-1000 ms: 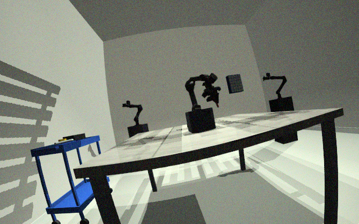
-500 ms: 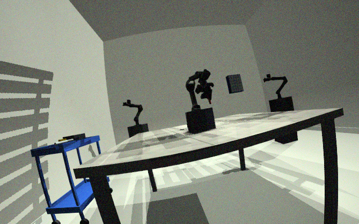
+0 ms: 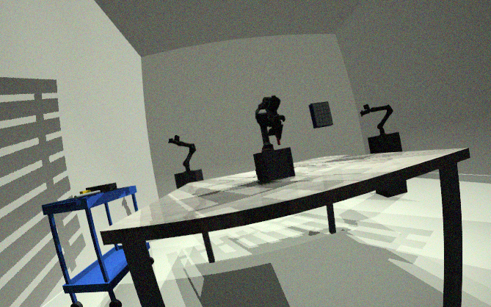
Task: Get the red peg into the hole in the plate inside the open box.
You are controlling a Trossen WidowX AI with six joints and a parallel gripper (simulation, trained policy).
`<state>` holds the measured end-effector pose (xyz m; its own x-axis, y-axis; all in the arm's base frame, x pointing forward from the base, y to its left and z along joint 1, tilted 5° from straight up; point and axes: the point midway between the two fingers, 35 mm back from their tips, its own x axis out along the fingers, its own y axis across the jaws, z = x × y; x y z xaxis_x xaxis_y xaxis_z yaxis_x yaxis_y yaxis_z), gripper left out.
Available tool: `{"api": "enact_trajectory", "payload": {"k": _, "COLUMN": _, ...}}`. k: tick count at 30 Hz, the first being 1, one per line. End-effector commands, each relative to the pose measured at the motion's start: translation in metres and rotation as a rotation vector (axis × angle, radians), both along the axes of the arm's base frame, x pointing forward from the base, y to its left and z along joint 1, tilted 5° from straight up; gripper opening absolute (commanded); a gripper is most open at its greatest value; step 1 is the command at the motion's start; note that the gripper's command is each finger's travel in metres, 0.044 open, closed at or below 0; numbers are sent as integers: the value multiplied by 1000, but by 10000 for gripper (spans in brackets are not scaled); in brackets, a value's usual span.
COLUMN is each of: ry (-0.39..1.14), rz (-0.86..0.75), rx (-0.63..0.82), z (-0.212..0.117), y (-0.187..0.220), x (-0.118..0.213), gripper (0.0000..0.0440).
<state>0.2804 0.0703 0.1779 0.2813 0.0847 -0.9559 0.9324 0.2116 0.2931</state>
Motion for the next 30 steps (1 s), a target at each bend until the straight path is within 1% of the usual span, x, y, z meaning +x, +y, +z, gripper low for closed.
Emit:
{"api": "enact_trajectory", "payload": {"k": 1, "ry": 18, "rz": -6, "rx": -12, "z": -3, "y": -8, "x": 6, "gripper": 0}}
{"api": "enact_trajectory", "payload": {"k": 17, "ry": 91, "rz": -11, "rx": -25, "z": -24, "y": -36, "x": 26, "gripper": 0}}
{"api": "enact_trajectory", "payload": {"k": 30, "ry": 149, "rz": 9, "rx": -10, "z": -62, "y": -46, "x": 40, "gripper": 0}}
